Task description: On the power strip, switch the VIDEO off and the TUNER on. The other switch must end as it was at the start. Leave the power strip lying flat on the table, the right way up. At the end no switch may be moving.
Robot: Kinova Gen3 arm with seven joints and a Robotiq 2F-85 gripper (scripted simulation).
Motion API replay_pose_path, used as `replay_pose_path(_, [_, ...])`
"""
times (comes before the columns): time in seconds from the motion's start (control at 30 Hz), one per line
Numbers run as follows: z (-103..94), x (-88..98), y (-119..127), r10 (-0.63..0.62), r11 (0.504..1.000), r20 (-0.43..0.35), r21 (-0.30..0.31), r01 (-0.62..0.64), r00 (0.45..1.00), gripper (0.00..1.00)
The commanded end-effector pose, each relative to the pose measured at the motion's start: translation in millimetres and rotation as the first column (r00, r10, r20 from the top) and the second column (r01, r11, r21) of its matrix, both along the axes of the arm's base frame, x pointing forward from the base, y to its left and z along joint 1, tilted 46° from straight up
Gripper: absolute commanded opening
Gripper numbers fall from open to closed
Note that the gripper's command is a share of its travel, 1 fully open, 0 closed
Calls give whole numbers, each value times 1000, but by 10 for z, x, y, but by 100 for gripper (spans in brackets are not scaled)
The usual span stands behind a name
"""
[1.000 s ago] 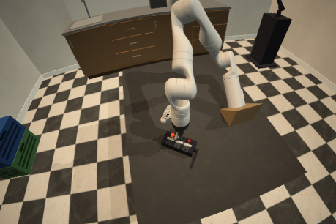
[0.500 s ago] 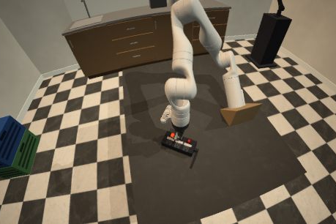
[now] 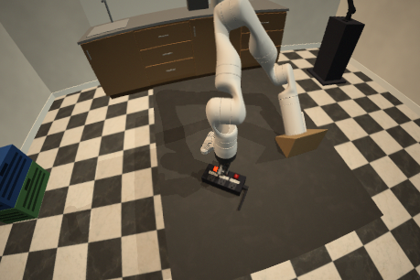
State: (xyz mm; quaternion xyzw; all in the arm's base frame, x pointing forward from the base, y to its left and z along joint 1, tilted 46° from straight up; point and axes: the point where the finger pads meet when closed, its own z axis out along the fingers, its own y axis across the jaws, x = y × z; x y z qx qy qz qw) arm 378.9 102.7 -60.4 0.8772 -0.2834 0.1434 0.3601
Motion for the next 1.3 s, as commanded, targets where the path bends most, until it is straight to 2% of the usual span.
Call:
replay_pose_path(0.0, [3,3,9,1,1000,1,1,-1,1000,0])
replay_pose_path(1.27, [-50,7,-45,1,1000,1,1,-1,1000,0])
